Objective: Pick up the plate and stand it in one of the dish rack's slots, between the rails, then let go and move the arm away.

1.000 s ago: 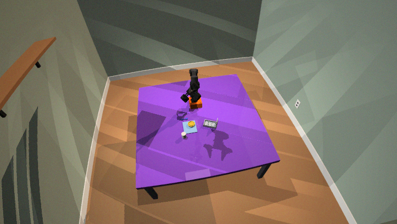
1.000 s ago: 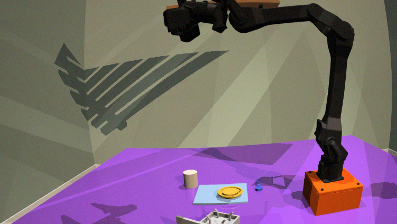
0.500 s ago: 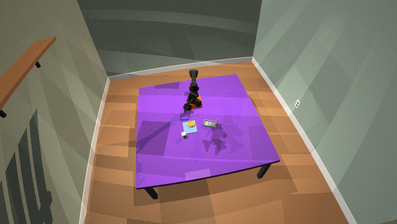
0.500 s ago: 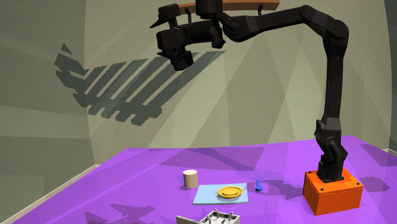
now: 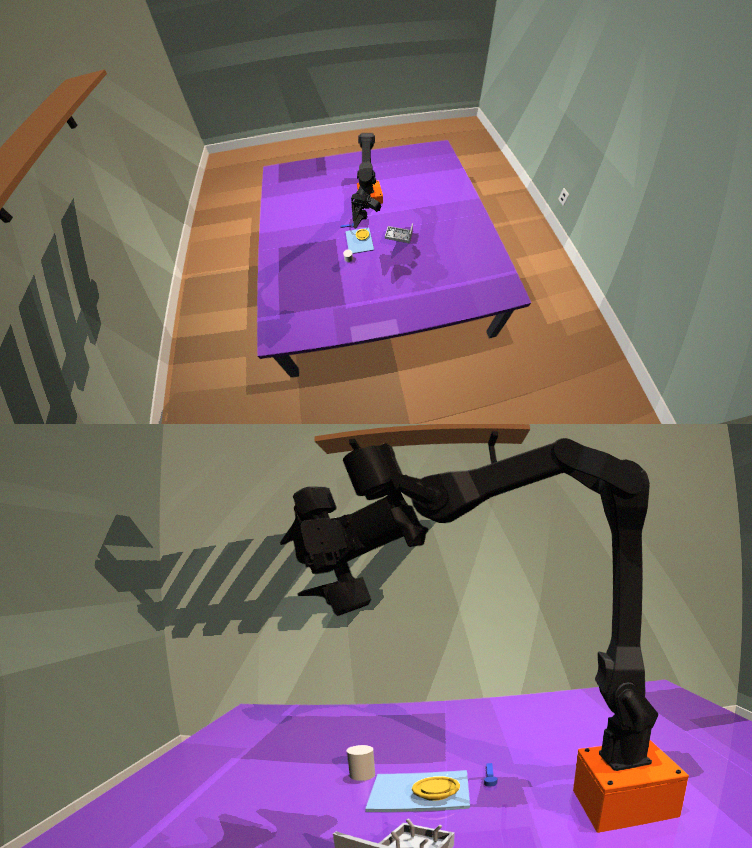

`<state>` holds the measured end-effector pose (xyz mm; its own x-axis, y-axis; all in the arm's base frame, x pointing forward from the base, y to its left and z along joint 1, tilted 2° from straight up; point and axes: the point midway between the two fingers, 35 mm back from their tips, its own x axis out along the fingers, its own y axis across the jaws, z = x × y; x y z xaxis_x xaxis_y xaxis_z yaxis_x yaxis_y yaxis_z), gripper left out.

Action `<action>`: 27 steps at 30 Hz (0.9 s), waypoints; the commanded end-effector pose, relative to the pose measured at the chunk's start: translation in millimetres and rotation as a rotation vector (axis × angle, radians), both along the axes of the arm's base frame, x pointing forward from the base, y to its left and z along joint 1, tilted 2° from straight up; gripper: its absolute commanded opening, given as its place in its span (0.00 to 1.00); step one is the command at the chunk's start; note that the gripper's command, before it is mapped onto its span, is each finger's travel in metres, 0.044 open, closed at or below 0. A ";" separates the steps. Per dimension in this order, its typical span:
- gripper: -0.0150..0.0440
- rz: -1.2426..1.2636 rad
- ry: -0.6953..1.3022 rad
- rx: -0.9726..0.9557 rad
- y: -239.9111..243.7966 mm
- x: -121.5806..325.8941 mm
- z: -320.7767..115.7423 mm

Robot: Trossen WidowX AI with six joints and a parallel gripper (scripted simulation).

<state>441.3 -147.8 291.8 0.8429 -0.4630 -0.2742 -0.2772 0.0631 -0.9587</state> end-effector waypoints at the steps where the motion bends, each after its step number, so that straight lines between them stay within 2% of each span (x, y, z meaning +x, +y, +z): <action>1: 0.93 -0.019 0.054 0.114 0.1 -2.7 -31.0; 27: 0.93 -0.357 0.340 0.777 12.3 -58.4 -174.6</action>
